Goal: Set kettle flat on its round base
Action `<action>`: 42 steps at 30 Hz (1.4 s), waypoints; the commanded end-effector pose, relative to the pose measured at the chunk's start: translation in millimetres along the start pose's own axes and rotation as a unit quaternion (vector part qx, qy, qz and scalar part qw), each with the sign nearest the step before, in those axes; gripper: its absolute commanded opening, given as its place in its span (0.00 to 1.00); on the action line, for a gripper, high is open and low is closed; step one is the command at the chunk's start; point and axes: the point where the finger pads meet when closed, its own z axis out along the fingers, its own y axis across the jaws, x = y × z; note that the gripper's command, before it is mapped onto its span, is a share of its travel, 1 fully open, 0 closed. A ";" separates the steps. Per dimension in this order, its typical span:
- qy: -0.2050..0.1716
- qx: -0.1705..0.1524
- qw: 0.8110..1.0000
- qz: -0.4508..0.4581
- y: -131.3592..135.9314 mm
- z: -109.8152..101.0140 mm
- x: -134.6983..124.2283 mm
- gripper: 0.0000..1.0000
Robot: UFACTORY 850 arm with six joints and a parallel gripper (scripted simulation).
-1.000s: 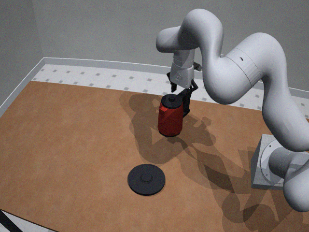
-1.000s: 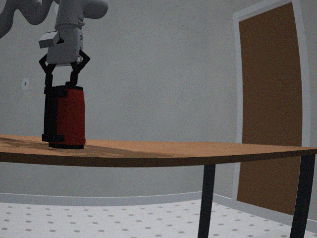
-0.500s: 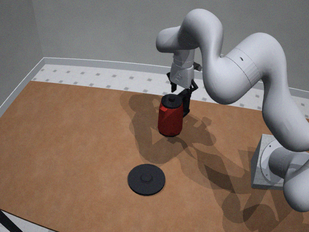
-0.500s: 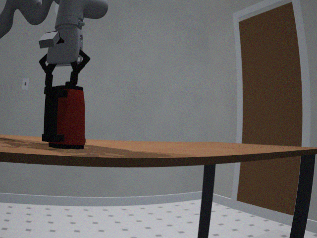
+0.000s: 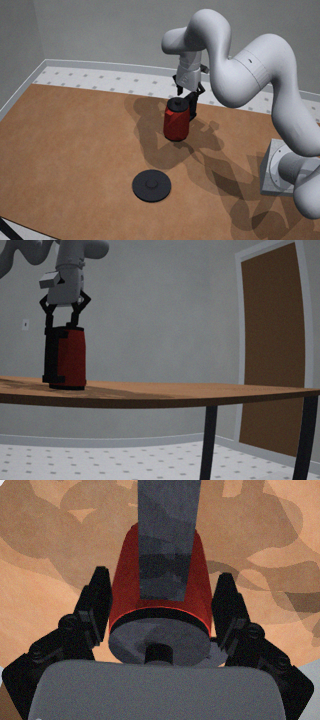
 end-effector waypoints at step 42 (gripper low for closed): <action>0.000 0.001 1.000 0.000 -0.8 31.4 0.0 0.81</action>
